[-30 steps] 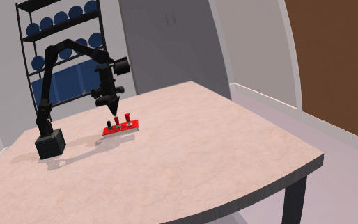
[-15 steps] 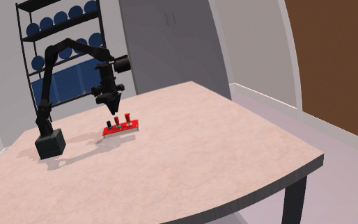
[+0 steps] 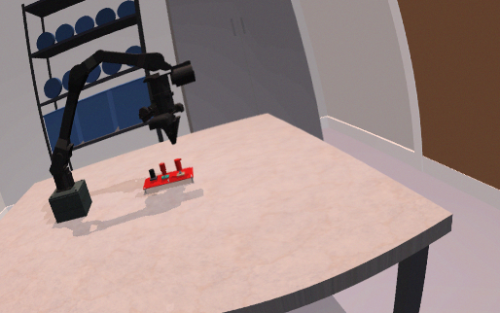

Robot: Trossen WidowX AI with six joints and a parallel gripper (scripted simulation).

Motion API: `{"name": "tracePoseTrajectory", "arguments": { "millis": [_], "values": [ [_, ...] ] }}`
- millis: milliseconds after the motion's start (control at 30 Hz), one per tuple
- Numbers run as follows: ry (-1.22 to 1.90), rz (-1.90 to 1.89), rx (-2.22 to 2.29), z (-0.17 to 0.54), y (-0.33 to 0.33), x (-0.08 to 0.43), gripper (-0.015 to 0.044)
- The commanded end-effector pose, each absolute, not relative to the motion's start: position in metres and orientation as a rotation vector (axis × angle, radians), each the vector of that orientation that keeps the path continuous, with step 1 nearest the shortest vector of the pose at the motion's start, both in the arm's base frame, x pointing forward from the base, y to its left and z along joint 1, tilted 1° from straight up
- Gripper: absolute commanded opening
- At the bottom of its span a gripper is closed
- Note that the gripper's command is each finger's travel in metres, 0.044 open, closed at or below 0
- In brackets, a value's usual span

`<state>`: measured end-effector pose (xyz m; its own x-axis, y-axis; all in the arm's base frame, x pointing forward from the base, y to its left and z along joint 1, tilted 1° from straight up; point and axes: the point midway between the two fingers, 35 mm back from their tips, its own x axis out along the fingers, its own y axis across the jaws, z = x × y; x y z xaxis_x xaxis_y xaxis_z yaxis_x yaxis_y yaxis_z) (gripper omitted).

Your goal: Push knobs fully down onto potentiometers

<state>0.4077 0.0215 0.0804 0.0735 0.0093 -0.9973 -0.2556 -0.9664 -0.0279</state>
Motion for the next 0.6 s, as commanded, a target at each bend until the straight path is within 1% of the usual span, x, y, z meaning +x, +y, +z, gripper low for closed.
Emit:
{"name": "tracePoseTrajectory", "arguments": {
  "millis": [0,567],
  "values": [
    [0.255,2.034,-2.127,0.0613,0.0206,0.4056,0.0000],
    [0.255,2.034,-2.127,0.0528,0.0207,0.4061,0.0000]
  ]
}}
